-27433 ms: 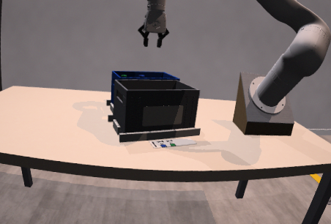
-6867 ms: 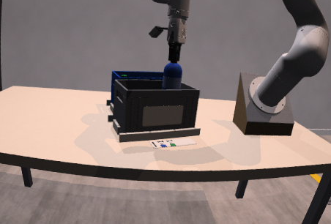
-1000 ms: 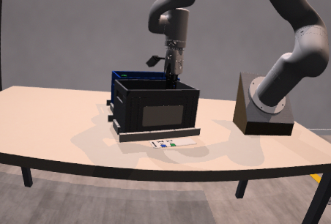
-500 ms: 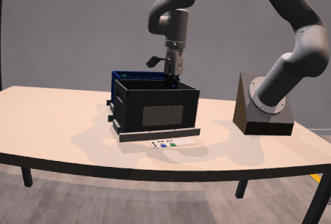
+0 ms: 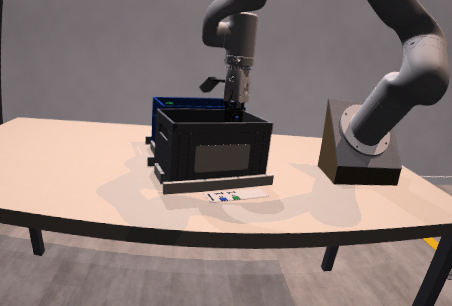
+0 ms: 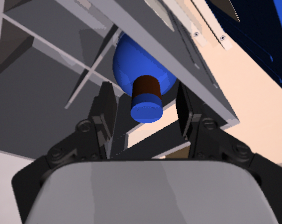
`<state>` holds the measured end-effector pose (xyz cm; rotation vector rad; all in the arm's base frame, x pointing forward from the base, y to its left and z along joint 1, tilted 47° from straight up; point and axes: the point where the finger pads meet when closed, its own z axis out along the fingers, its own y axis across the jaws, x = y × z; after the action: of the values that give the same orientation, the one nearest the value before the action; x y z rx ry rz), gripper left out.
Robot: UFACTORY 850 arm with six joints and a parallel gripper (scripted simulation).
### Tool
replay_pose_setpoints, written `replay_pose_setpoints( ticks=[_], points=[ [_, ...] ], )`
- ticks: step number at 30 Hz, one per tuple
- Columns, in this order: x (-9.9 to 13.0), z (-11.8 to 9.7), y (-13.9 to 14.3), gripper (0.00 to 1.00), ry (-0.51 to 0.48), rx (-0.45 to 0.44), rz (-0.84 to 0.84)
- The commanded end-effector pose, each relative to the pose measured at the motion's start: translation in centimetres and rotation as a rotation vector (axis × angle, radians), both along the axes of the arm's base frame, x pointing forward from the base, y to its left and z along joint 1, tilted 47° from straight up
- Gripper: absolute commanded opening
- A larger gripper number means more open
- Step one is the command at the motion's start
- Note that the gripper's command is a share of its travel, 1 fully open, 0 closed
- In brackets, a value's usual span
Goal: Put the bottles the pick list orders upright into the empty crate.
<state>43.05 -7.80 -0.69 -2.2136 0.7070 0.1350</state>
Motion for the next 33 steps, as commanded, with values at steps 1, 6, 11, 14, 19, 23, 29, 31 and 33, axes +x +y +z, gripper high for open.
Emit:
replay_pose_setpoints(
  ticks=[1, 6, 11, 14, 19, 23, 29, 31, 33],
  points=[
    [0.1, 0.0, -0.1, 0.65, -0.001, -0.001, -0.001],
    [0.1, 0.0, -0.1, 0.65, -0.001, -0.001, -0.001],
    [-0.1, 0.8, -0.8, 0.65, -0.001, -0.001, -0.001],
    [-0.2, 1.3, -1.4, 0.65, -0.001, -0.001, -0.001],
    [-0.3, 1.8, -2.0, 0.65, -0.001, -0.001, -0.001],
    [-0.4, 2.6, -2.8, 0.65, -0.001, -0.001, -0.001],
    [-0.6, 3.7, -3.9, 0.65, -0.001, -0.001, -0.001],
    [-0.7, 4.0, -4.3, 0.65, -0.001, -0.001, -0.001],
    [-0.8, 4.4, -4.7, 0.65, -0.001, -0.001, -0.001]
  ],
)
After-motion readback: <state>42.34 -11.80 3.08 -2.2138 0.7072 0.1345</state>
